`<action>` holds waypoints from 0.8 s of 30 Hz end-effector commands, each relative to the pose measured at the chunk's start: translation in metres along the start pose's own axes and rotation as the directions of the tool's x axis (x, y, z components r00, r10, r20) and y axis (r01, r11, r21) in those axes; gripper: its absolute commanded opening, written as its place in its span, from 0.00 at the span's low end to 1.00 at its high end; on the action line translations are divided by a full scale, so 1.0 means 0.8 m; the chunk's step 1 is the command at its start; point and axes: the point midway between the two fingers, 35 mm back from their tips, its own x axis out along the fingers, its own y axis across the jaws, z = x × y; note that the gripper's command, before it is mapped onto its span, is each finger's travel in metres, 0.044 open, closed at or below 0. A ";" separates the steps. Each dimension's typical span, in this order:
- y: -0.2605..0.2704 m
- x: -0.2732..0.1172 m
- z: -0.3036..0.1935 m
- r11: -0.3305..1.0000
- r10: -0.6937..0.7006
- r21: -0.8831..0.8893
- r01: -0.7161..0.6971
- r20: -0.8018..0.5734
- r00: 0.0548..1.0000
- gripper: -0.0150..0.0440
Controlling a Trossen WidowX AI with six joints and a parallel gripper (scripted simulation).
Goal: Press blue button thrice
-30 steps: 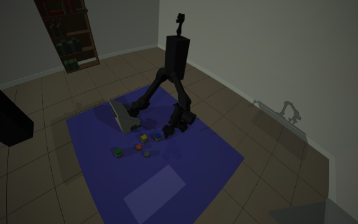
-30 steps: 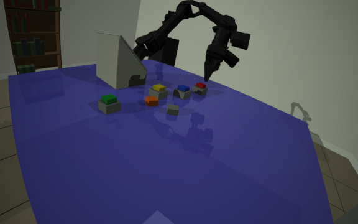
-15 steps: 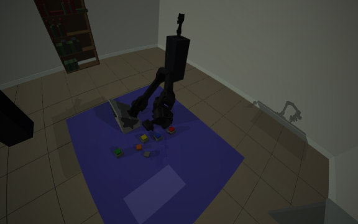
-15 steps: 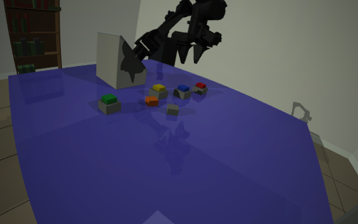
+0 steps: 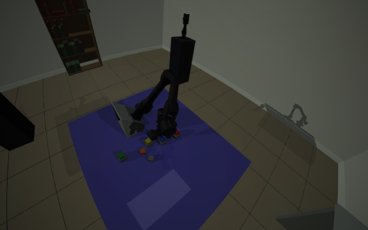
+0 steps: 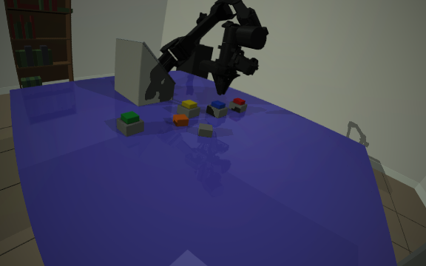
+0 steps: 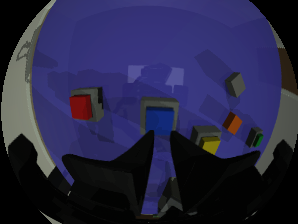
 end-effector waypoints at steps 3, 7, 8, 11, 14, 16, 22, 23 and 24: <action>0.001 0.003 -0.002 1.000 0.005 0.008 -0.005 -0.003 1.000 0.29; 0.001 0.003 -0.002 1.000 0.005 0.008 -0.005 -0.003 1.000 0.29; 0.001 0.003 -0.002 1.000 0.005 0.008 -0.005 -0.003 1.000 0.29; 0.000 0.008 -0.002 1.000 0.005 0.008 -0.005 -0.003 1.000 0.29; 0.000 0.014 -0.002 1.000 0.004 0.008 -0.004 -0.003 1.000 0.29; 0.000 0.018 -0.002 1.000 0.004 0.008 -0.004 -0.003 1.000 0.29; 0.001 0.031 -0.002 1.000 0.005 0.008 -0.005 -0.003 1.000 0.29; 0.001 0.033 -0.002 1.000 0.005 0.008 -0.005 -0.003 1.000 0.29; 0.001 0.035 -0.002 1.000 0.005 0.008 -0.005 -0.003 1.000 0.29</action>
